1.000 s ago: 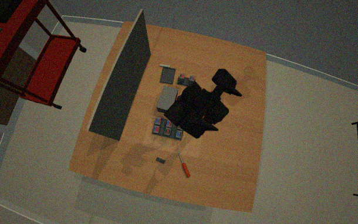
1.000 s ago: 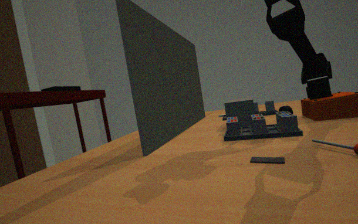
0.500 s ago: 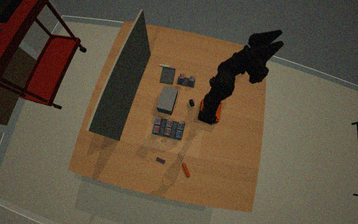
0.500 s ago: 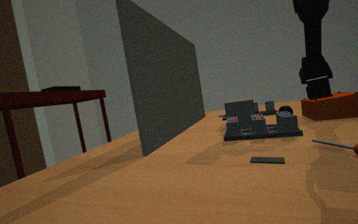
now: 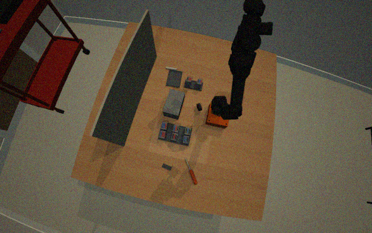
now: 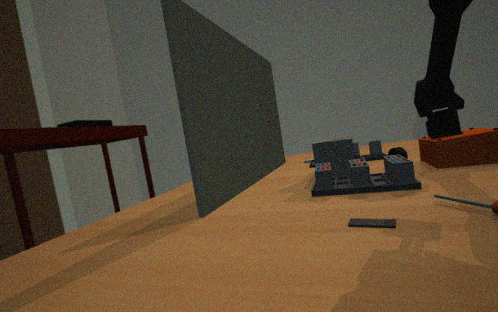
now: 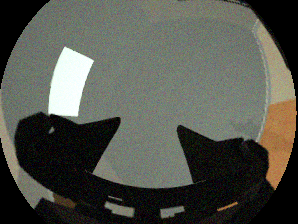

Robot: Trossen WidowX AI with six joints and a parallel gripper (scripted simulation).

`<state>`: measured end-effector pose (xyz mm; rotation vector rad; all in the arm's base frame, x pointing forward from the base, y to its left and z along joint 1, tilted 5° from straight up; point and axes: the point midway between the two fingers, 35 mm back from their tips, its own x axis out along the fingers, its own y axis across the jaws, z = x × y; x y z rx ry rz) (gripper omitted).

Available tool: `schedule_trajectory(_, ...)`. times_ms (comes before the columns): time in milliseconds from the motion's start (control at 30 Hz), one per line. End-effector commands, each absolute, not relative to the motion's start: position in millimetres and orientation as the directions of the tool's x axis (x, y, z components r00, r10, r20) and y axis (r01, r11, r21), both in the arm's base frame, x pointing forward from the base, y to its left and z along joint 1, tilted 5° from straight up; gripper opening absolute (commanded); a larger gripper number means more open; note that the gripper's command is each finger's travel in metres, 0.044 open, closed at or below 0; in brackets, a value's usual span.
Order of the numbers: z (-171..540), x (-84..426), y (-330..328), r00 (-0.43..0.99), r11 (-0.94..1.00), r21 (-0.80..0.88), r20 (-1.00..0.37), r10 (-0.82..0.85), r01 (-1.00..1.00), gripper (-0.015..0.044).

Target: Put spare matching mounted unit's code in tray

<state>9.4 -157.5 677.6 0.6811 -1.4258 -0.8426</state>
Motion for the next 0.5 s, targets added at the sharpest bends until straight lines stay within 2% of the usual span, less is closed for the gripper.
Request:
schedule_trajectory(0, 652.8, 56.2, -193.6, 0.123, 0.465, 0.867, 0.449, -0.885, 0.18, 0.044)
schedule_trajectory(200, 614.3, 126.3, -224.1, 0.332, 0.391, 0.875, 0.292, -0.897, 0.286, 0.044)
schedule_trajectory(467, 557.6, 206.5, -231.3, 0.541, 0.364, 0.805, 0.065, -0.838, 0.468, 0.044)
